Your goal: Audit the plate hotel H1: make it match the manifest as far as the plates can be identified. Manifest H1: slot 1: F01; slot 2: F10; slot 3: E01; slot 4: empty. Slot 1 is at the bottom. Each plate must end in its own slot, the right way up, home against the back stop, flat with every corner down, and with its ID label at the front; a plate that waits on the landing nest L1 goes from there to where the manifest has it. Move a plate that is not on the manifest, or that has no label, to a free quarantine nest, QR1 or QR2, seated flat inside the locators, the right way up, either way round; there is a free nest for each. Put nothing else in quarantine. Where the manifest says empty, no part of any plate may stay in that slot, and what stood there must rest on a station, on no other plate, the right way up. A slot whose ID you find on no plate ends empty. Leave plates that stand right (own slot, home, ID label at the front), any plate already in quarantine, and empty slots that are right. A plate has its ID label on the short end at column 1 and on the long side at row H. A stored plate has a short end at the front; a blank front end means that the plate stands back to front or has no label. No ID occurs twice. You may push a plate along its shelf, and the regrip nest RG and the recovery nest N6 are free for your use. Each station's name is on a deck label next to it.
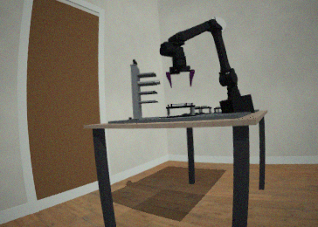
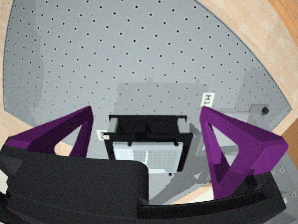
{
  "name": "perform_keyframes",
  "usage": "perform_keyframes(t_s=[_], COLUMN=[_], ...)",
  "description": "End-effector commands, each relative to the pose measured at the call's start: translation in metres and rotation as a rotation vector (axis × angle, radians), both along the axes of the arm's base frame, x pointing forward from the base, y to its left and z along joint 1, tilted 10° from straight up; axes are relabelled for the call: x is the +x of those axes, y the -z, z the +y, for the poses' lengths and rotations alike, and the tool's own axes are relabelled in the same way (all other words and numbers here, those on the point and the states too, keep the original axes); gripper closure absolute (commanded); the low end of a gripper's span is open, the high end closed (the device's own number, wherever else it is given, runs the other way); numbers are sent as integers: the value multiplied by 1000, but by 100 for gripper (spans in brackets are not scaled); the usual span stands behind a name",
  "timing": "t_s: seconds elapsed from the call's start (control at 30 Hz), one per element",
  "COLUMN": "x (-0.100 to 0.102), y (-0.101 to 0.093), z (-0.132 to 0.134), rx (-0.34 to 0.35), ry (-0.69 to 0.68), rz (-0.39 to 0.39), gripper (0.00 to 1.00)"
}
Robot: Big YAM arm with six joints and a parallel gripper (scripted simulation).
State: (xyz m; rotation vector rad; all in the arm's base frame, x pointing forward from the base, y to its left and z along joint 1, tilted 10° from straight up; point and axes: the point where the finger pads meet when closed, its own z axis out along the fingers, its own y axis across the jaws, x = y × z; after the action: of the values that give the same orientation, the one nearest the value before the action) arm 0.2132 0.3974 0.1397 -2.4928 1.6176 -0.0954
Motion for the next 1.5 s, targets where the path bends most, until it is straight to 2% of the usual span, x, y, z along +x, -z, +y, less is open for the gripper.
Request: perform_keyframes(t_s=[0.0, 1.0, 1.07, 1.33, 1.47], x=[15, 15, 9, 11, 11], y=[-24, -24, 3, 16, 16], z=[15, 15, 3, 4, 5], rx=[63, 63, 15, 14, 22], ry=[4, 4, 2, 2, 2], rz=[-30, -30, -5, -5, -8], gripper=[0, 0, 0, 0, 0])
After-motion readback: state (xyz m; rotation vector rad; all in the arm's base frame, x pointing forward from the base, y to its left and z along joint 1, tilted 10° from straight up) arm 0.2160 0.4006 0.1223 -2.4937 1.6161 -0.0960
